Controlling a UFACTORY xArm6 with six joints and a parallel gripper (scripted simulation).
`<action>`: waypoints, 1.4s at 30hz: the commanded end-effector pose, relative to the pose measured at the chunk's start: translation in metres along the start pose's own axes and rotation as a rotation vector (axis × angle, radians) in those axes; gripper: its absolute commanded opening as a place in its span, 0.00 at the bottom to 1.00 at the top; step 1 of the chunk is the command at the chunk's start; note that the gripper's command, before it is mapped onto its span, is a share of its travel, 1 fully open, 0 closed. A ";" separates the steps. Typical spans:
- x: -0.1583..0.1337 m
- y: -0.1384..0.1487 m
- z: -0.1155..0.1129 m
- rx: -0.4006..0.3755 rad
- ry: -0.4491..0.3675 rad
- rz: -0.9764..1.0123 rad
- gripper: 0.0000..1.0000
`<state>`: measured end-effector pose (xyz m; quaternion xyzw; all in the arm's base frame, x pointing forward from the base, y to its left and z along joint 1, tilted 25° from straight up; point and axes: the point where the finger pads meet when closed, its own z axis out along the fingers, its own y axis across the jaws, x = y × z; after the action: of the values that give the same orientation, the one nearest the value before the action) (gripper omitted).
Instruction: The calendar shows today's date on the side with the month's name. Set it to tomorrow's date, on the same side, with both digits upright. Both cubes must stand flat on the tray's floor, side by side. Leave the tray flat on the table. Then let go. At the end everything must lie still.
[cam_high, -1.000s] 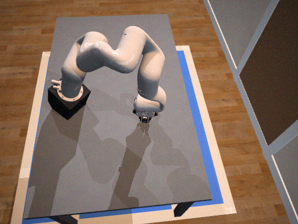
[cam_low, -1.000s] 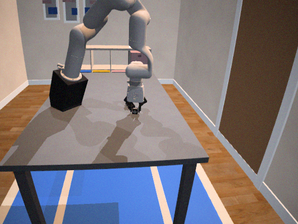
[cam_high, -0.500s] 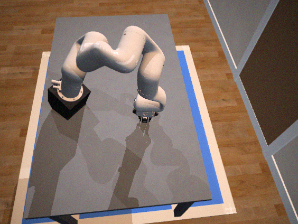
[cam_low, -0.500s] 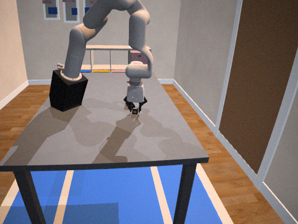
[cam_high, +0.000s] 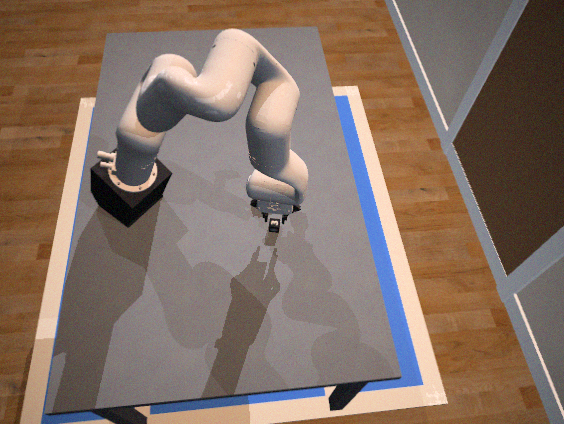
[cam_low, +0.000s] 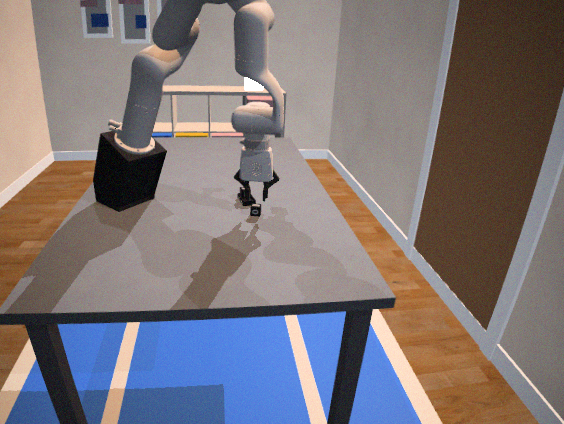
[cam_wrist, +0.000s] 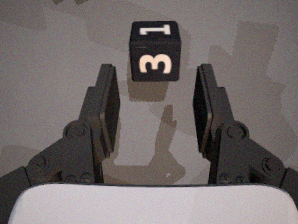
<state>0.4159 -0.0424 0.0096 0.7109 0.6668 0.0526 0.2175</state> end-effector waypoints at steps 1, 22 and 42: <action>0.000 0.001 -0.030 0.012 -0.002 -0.001 0.49; 0.000 0.001 -0.049 0.012 -0.002 -0.001 1.00; 0.000 0.001 -0.049 0.012 -0.002 -0.072 1.00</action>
<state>0.3983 -0.0312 0.0534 0.7001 0.6796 0.0433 0.2149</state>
